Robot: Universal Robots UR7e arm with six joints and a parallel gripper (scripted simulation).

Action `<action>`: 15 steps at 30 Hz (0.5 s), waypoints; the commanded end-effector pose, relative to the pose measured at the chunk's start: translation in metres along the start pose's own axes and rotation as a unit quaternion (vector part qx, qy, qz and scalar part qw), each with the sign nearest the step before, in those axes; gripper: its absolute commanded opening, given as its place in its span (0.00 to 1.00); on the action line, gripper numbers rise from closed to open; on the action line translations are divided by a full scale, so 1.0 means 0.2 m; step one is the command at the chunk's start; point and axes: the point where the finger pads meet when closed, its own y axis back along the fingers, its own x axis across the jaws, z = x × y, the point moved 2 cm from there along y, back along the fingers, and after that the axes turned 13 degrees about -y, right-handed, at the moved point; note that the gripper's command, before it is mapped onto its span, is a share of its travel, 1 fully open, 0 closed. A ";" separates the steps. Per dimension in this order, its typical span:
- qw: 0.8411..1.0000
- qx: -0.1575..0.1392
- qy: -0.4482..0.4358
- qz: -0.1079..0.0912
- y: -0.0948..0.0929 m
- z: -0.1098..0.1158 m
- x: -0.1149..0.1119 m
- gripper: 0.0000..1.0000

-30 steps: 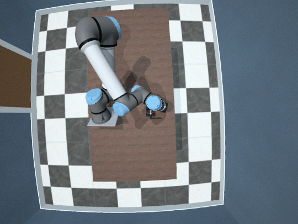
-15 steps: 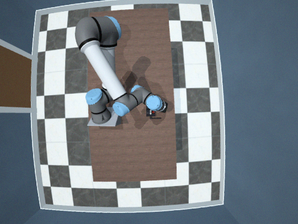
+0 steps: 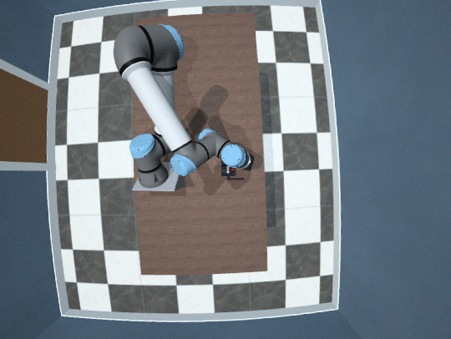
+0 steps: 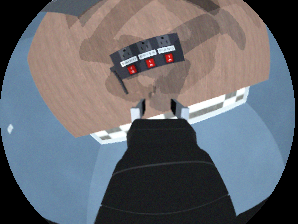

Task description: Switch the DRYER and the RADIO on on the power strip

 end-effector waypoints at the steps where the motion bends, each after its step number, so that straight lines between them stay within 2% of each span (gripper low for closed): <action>1: 1.000 -0.001 0.000 0.000 0.00 0.00 0.00 1.00; 15: 1.000 0.002 0.003 -0.001 0.00 0.00 0.00 1.00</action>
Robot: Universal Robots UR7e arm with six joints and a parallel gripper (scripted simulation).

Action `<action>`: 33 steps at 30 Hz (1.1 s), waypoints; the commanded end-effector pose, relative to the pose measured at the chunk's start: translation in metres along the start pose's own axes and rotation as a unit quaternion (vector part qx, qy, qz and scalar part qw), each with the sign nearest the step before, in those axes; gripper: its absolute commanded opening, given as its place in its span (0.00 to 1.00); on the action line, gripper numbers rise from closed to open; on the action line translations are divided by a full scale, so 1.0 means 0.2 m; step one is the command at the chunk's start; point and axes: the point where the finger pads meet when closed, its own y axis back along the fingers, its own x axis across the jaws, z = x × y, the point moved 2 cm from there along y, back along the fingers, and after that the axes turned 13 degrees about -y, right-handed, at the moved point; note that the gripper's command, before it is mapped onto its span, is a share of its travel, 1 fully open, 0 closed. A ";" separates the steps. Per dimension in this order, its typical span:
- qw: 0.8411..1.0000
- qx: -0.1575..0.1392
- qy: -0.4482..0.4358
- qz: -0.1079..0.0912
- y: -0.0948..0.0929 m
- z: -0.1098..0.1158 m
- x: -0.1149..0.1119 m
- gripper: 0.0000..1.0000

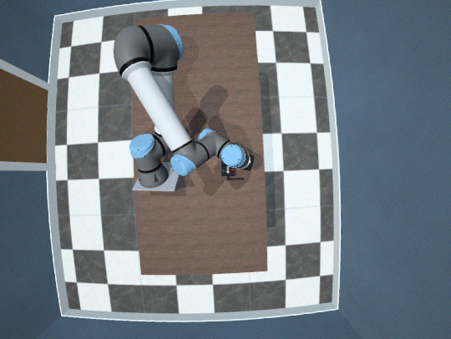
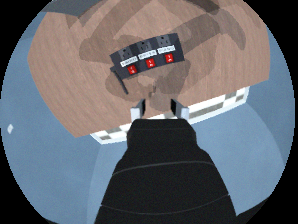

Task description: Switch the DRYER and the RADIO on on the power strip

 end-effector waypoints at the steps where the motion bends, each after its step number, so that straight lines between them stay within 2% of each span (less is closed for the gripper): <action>1: 1.000 0.005 0.006 -0.001 0.00 -0.01 0.00 1.00; 4: 1.000 0.010 0.010 -0.003 -0.01 -0.01 0.00 1.00; 6: 0.999 0.025 0.024 -0.006 -0.01 -0.03 -0.01 1.00; 11: 0.993 0.088 0.082 -0.014 -0.04 -0.12 -0.01 1.00; 12: 0.993 0.088 0.082 -0.014 -0.04 -0.12 -0.01 1.00; 14: 0.987 0.117 0.109 -0.014 -0.04 -0.17 -0.01 1.00; 17: 0.984 0.131 0.121 -0.013 -0.04 -0.19 -0.01 1.00; 19: 0.977 0.157 0.144 -0.010 -0.04 -0.23 0.00 1.00; 21: 0.977 0.157 0.144 -0.010 -0.04 -0.23 0.00 1.00; 26: 0.966 0.192 0.174 -0.004 -0.04 -0.29 0.01 1.00; 33: 0.965 0.195 0.177 -0.003 -0.04 -0.30 0.01 1.00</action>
